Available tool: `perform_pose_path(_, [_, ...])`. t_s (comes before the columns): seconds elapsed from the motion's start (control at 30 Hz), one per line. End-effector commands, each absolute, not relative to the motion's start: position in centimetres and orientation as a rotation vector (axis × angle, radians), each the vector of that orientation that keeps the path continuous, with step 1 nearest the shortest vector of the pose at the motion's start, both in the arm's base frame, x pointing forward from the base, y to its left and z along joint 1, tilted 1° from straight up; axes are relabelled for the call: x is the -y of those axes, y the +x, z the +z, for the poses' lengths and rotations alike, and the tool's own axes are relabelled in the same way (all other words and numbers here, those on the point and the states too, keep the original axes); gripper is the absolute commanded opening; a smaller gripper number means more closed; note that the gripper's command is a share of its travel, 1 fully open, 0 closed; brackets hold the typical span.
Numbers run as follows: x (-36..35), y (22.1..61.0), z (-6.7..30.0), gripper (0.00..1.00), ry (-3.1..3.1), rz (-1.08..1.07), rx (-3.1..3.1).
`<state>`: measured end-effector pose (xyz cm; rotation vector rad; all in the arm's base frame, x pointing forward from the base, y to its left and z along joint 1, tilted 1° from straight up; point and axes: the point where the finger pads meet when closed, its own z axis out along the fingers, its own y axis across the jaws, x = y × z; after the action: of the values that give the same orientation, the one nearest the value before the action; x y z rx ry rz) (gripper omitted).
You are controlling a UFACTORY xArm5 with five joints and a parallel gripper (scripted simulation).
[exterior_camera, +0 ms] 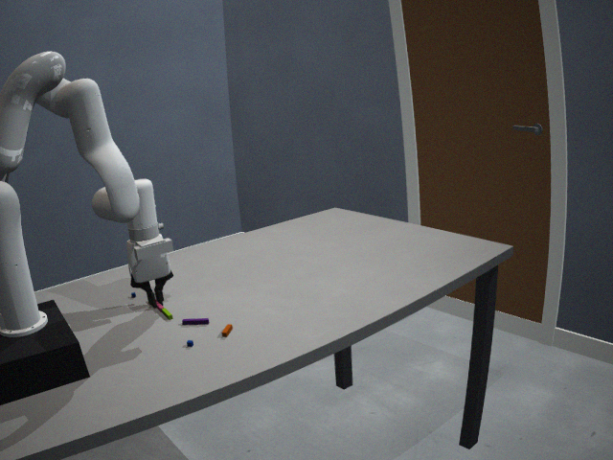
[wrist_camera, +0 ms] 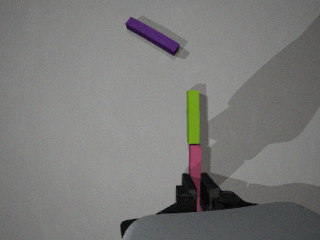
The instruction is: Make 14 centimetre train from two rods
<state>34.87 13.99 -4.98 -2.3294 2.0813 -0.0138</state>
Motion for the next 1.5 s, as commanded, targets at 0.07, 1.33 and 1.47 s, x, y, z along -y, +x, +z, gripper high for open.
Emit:
perform_pose_path(0.07, [-14.03, 34.97, -4.91, 0.04, -2.327, -0.016, -2.08])
perform_pose_path(1.33, [-14.03, 34.97, -4.91, 0.2, -2.327, -0.016, -2.08])
perform_pose_path(1.47, [-14.03, 34.97, -4.91, 0.24, -2.327, -0.016, -2.08])
